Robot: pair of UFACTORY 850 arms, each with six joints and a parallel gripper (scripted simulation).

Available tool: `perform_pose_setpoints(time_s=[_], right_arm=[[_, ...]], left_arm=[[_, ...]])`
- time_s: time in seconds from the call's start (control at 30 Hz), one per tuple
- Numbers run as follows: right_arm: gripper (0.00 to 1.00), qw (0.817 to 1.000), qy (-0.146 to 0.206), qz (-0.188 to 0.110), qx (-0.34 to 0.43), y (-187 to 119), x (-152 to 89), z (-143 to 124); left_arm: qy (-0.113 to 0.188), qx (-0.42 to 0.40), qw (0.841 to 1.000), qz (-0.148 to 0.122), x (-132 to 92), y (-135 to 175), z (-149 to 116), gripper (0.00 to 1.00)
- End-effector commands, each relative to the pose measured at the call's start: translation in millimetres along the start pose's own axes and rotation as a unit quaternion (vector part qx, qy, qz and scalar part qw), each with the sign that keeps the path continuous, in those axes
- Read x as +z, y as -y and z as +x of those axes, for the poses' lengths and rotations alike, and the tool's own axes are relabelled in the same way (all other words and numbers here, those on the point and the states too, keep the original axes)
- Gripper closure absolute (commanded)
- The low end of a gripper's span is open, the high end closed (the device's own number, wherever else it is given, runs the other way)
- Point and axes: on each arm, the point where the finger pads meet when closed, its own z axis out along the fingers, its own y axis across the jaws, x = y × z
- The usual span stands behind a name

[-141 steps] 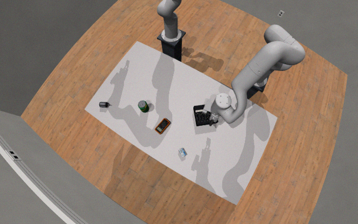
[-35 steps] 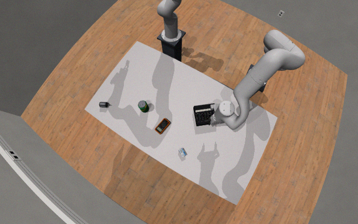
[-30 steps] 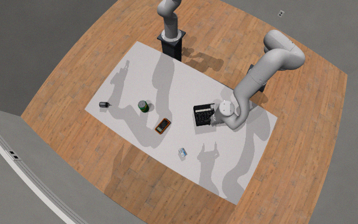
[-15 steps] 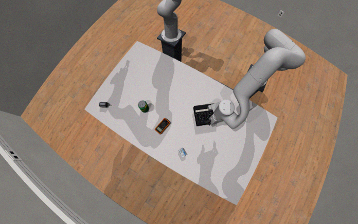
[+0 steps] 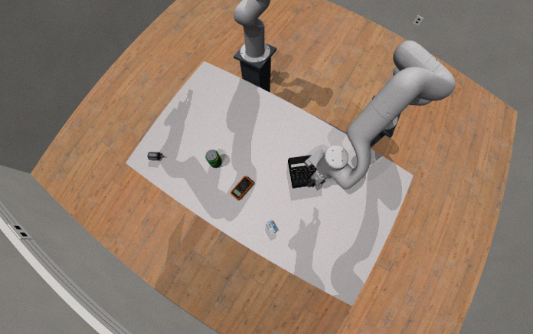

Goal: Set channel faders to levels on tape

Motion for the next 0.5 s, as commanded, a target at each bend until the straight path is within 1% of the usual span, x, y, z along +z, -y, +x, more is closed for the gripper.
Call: perform_pose_setpoints(time_s=[0.0,0.03,0.07,0.23,0.47], right_arm=[[0.00,1.000,-0.001,0.000,0.000,0.0,-0.9,0.4],[0.00,1.000,-0.001,0.000,0.000,0.0,-0.9,0.4],[0.00,1.000,-0.001,0.000,0.000,0.0,-0.9,0.4],[0.00,1.000,-0.001,0.000,0.000,0.0,-0.9,0.4],[0.00,1.000,-0.001,0.000,0.000,0.0,-0.9,0.4]], left_arm=[[0.008,-0.071,0.997,0.001,-4.3,0.4,4.8,0.00],[0.008,-0.071,0.997,0.001,-4.3,0.4,4.8,0.00],[0.008,-0.107,0.994,0.001,-6.1,0.1,7.5,0.00],[0.007,-0.163,0.987,0.002,-9.0,-0.4,11.6,0.00],[0.006,-0.248,0.969,0.002,-13.2,-1.1,17.9,0.00]])
